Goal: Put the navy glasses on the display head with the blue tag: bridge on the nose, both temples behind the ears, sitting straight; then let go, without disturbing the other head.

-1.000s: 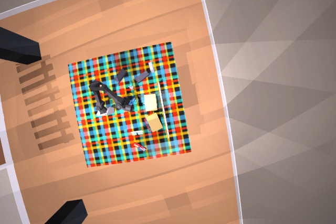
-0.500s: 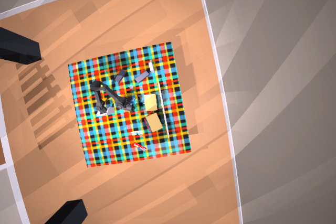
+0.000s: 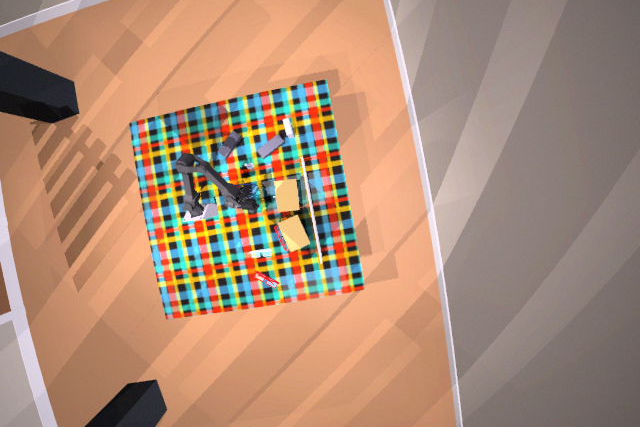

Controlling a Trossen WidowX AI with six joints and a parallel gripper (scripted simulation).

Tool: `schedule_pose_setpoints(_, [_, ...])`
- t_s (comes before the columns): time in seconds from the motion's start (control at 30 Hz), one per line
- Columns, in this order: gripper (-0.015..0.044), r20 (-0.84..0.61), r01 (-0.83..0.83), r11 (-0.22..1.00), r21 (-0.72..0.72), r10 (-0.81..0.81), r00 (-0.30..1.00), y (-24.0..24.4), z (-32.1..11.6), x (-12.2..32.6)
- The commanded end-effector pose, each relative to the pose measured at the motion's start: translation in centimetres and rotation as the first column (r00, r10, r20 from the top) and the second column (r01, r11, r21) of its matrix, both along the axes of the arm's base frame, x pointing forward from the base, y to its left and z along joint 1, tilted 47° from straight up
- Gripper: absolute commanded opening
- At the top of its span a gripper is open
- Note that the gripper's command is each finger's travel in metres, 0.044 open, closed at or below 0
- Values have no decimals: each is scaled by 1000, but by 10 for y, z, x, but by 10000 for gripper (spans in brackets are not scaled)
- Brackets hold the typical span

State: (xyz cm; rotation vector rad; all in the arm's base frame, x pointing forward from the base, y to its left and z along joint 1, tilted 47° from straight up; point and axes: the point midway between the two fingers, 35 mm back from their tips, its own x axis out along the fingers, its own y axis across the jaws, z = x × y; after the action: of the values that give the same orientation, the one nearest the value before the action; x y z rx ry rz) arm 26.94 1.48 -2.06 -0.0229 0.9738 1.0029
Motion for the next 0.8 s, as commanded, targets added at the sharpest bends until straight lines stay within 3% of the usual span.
schedule_pose_setpoints(0.0, [120, -8, -1, 1000, 10, 1, 1000, 7, -6, -1])
schedule_pose_setpoints(0.77, [120, -8, -1, 1000, 13, 1, 1000, 20, -12, -3])
